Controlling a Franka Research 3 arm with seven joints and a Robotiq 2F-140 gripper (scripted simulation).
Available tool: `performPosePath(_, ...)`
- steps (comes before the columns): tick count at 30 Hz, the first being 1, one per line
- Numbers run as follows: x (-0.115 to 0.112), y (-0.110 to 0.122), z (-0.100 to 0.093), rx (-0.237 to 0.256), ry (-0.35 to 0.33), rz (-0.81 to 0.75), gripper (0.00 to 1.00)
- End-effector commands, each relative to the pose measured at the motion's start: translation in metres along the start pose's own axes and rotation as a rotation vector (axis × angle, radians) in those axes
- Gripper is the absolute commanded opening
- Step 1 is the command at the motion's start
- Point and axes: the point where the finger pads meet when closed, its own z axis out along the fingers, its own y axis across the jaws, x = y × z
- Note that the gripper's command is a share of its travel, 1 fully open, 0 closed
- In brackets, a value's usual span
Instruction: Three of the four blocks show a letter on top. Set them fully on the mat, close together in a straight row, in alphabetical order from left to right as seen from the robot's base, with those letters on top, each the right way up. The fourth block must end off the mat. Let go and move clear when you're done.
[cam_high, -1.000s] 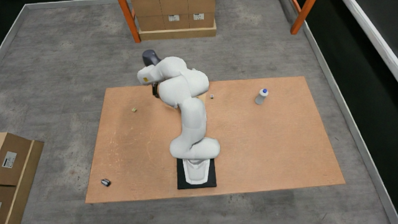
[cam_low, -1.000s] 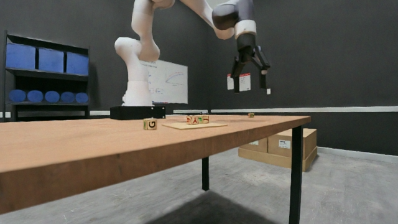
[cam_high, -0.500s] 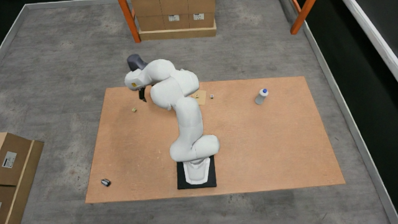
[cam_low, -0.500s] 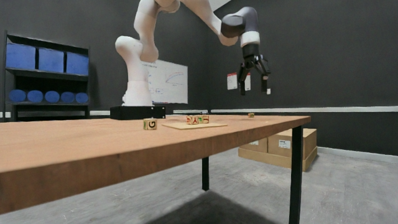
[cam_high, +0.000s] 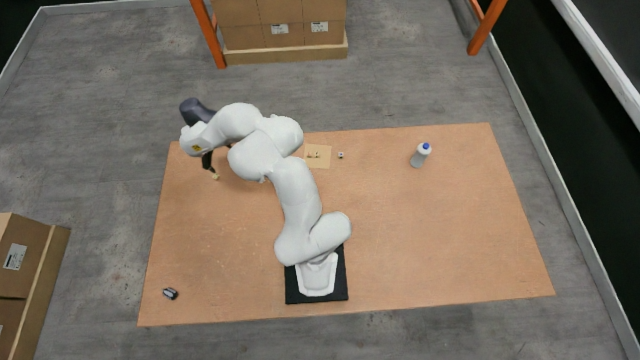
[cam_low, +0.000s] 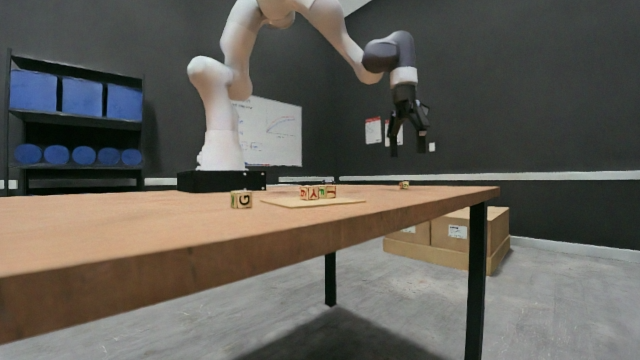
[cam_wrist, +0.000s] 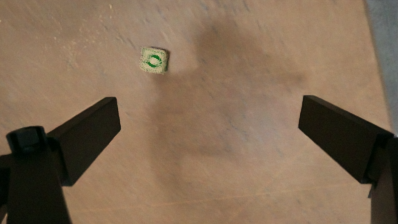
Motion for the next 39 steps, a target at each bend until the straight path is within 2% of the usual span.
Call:
performPosePath(1,0.008,-0.016,0.002,-0.008,-0.016,0.139,1.00)
performPosePath(5,0.022,-0.041,0.004,-0.010,-0.018,0.166,1.00)
performPosePath(13,0.030,-0.059,0.006,-0.011,-0.019,0.185,1.00)
performPosePath(14,0.030,-0.059,0.006,-0.011,-0.019,0.185,0.43)
performPosePath(39,0.030,-0.059,0.006,-0.011,-0.019,0.185,0.43)
